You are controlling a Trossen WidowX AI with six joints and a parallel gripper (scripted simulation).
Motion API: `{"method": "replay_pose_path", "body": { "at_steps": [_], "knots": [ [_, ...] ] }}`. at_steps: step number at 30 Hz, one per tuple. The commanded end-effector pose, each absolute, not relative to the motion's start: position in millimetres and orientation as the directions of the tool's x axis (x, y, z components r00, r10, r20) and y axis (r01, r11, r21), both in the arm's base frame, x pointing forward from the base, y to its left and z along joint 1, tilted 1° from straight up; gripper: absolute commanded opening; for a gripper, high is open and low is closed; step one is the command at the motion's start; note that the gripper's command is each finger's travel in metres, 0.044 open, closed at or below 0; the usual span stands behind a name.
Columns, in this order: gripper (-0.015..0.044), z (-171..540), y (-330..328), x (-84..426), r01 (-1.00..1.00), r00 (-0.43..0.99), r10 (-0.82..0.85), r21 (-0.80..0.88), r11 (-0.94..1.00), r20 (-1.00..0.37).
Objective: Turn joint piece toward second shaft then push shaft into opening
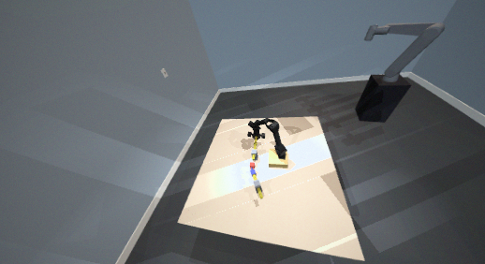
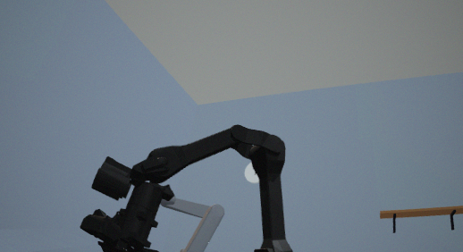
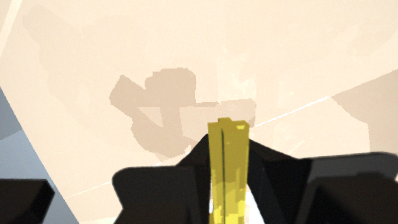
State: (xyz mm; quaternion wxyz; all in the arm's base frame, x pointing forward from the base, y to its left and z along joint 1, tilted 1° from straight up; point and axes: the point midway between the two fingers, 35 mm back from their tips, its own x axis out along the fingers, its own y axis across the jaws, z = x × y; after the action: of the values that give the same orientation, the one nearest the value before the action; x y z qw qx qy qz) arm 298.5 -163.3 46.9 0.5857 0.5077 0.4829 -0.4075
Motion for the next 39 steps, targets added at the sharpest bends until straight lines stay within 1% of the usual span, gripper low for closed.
{"method": "replay_pose_path", "body": {
  "at_steps": [1, 19, 39],
  "knots": [
    [0.0067, 46.9, -163.3, 298.5, 0.968, 0.202, 0.013, 0.201, 0.152, -0.979],
    [0.0067, 46.9, -163.3, 298.4, 0.968, 0.201, 0.013, 0.201, 0.152, -0.979],
    [0.0067, 46.1, -161.3, 297.8, 0.985, 0.084, -0.002, 0.083, 0.15, -0.996]
  ]
}}
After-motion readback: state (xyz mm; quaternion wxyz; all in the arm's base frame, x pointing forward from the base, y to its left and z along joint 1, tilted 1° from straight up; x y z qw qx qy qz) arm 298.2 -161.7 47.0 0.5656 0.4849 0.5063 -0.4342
